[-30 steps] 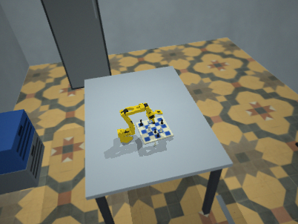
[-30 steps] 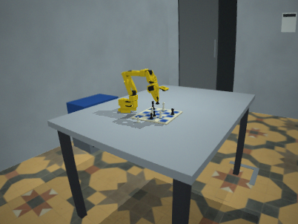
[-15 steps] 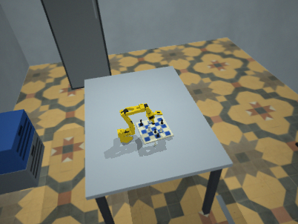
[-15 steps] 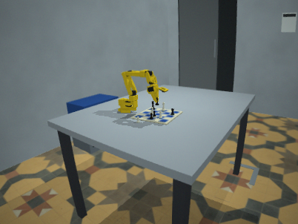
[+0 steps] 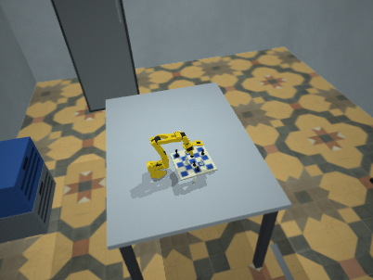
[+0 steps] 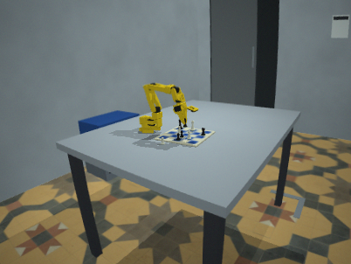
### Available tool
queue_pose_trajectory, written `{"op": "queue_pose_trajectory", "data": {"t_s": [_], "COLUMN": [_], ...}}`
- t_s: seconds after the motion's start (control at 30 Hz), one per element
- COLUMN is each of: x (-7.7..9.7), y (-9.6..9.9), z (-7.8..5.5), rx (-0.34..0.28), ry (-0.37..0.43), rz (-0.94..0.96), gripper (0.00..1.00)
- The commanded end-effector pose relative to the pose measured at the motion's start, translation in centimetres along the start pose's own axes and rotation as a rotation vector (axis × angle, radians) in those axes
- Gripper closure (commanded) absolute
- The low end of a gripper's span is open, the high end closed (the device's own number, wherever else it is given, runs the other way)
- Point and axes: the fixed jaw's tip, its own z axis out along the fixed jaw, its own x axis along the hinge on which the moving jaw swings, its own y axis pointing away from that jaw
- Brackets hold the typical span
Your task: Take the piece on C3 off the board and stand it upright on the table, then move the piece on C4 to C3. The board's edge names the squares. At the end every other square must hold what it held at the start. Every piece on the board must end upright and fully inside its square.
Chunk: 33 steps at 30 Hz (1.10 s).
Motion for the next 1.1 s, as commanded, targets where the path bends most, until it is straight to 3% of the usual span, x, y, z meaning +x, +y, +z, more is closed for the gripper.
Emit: {"op": "queue_pose_trajectory", "data": {"t_s": [0.0, 0.57, 1.07], "x": [0.2, 0.8, 0.9], "y": [-0.2, -0.2, -0.2], "z": [0.7, 2.7, 3.0], "rx": [0.002, 0.002, 0.002], "ry": [-0.004, -0.004, -0.004], "rz": [0.003, 0.003, 0.003], "gripper": [1.0, 1.0, 1.0]}}
